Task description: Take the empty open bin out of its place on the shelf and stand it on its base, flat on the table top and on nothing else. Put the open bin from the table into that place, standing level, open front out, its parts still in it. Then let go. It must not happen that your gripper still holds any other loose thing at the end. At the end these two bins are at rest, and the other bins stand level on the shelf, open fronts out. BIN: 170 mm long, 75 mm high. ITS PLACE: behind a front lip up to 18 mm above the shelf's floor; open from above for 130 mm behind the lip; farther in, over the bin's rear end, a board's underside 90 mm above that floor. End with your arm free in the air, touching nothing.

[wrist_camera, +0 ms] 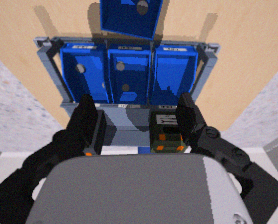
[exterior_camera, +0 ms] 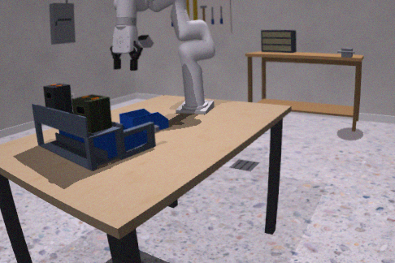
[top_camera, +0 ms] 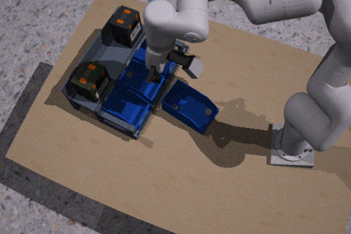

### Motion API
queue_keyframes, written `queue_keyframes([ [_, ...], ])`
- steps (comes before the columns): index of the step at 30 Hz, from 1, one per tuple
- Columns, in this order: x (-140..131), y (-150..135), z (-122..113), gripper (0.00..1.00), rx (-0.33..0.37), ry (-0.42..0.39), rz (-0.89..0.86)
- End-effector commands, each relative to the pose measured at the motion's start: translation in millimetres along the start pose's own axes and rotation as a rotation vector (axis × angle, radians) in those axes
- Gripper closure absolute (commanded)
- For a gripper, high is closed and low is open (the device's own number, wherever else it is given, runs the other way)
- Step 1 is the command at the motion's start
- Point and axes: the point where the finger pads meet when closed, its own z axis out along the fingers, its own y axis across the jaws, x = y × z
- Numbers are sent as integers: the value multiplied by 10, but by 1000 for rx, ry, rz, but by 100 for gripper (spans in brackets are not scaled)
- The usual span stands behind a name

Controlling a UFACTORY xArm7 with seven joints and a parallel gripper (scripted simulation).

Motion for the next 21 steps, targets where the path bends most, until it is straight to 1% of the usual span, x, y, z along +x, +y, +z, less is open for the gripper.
queue_keyframes([
  [1, 17, -36, 17, 0, -5, 6, 4],
  [21, 133, -194, 138, 0, -22, 45, 24],
])
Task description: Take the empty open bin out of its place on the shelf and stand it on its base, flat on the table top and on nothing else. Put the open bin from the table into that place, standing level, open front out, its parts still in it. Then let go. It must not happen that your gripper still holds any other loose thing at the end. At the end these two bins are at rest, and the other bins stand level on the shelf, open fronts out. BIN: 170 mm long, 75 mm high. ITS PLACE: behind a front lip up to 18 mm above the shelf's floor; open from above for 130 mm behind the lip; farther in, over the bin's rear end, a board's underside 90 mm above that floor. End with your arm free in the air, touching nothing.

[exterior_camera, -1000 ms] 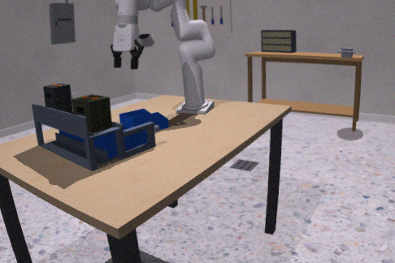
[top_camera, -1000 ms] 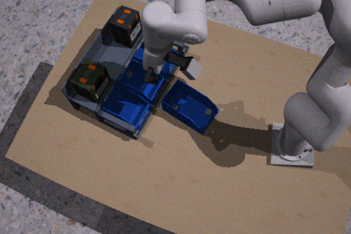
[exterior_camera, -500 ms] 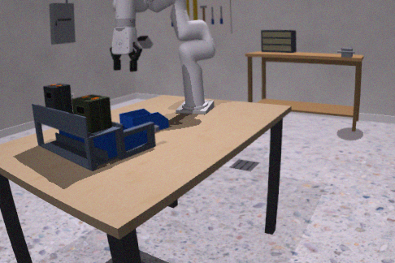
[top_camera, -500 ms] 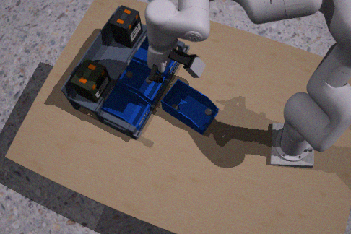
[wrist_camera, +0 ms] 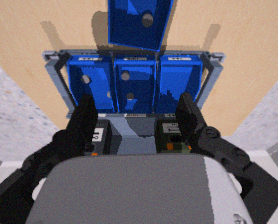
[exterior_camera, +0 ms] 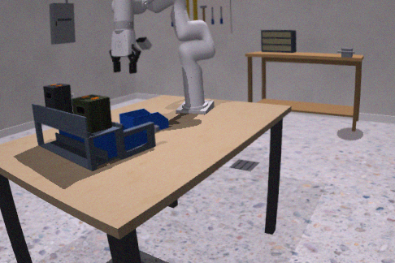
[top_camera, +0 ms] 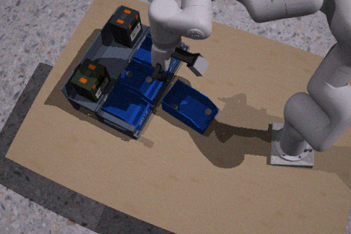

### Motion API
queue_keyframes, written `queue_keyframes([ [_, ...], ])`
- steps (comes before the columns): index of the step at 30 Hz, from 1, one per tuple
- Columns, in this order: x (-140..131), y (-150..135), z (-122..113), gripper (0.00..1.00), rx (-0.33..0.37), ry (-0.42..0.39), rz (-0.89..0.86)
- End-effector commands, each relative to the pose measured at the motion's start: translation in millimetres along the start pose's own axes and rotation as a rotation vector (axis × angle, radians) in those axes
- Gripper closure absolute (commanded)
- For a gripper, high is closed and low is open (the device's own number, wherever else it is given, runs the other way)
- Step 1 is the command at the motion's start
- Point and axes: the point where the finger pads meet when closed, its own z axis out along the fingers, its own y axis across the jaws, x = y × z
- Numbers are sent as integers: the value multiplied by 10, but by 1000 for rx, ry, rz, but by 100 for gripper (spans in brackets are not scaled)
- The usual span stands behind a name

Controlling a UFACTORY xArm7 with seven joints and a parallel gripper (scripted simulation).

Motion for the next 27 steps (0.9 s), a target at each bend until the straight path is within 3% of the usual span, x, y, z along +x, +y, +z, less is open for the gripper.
queue_keyframes([
  [1, 16, -39, 15, 0, -5, 6, 6],
  [27, 75, -118, 77, 0, -15, 25, 16],
])
